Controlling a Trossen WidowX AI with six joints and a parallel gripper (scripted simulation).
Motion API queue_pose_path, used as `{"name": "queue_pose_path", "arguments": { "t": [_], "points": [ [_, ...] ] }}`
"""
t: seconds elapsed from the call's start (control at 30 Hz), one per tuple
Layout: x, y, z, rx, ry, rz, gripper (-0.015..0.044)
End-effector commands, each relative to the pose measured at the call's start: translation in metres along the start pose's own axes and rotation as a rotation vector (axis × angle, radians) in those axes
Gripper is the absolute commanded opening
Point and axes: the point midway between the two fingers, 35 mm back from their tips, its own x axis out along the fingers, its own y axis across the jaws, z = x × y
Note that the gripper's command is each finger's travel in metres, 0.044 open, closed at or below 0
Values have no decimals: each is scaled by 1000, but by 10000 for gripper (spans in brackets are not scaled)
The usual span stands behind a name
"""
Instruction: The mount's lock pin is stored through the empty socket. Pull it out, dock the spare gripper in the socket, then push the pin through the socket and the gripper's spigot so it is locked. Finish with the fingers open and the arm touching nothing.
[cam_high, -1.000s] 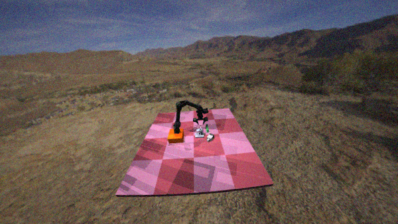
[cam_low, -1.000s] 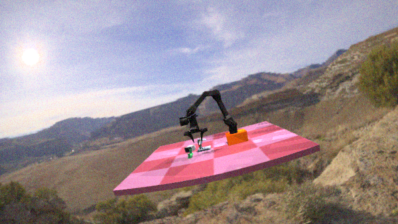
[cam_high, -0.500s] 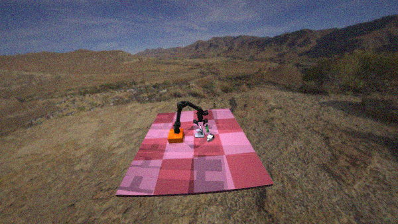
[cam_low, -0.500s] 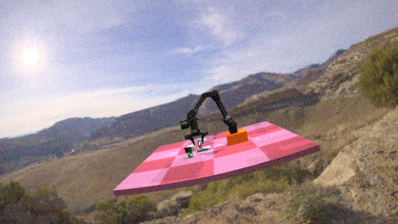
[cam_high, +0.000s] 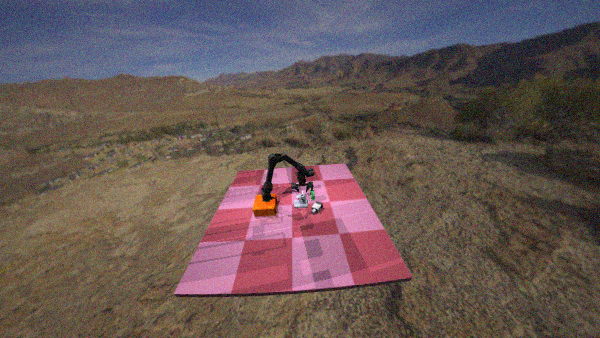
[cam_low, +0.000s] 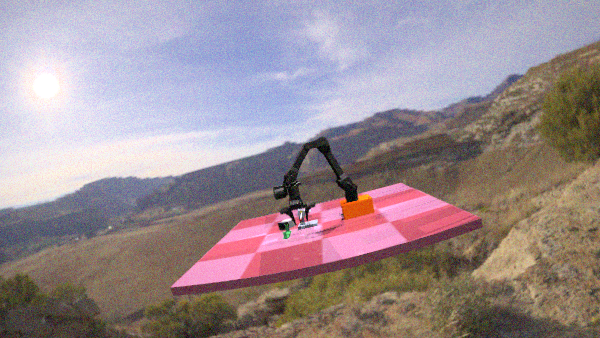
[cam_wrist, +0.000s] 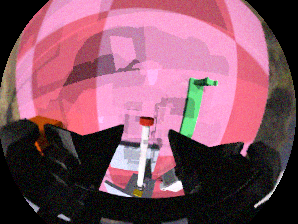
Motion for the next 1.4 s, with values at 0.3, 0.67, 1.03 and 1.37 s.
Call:
{"name": "queue_pose_path", "arguments": {
  "t": [0.3,0.67,1.03,1.37],
  "points": [
    [6,2,-1,-5,4,5,169],
    [6,2,-1,-5,4,5,0],
    [1,1,2,7,-64,5,0],
    [-2,0,9,13,-119,8,0]
  ]
}}
